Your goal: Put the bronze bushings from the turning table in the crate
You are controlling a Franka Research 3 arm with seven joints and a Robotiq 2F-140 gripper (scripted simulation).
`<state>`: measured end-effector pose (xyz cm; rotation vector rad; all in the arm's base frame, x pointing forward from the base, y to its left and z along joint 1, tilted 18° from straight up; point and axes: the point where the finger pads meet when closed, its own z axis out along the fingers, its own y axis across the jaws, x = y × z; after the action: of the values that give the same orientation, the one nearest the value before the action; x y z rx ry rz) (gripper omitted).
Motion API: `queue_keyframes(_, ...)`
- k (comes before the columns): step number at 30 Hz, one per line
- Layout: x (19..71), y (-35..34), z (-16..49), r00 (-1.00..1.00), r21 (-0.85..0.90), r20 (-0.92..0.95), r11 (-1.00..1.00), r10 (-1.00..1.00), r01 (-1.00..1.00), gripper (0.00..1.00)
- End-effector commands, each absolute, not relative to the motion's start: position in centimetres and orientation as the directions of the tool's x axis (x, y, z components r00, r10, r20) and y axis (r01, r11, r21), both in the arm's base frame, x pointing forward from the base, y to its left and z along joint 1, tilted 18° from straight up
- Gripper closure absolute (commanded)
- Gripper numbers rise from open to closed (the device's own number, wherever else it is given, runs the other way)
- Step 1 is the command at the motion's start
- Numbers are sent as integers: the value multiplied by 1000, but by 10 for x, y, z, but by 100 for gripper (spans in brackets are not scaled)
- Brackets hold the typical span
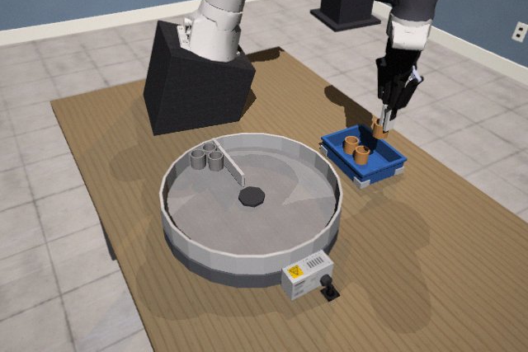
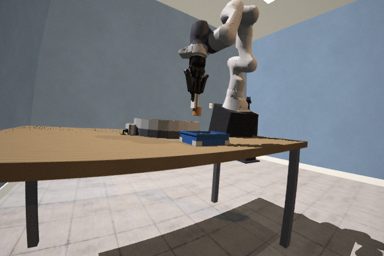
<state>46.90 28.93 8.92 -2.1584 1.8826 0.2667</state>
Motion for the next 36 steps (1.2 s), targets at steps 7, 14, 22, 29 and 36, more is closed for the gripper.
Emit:
queue_keyframes(7,469,289,89,121,-69,-308,-105,-944,-992,100)
queue_keyframes(14,469,289,89,121,-69,-308,-105,-944,-992,100)
queue_keyframes(22,469,289,88,121,-69,-308,-105,-944,-992,100)
queue_keyframes(29,470,298,61,121,-69,-308,-105,-944,-992,100)
queue_keyframes(36,471,307,35,121,-69,-308,-105,-944,-992,100)
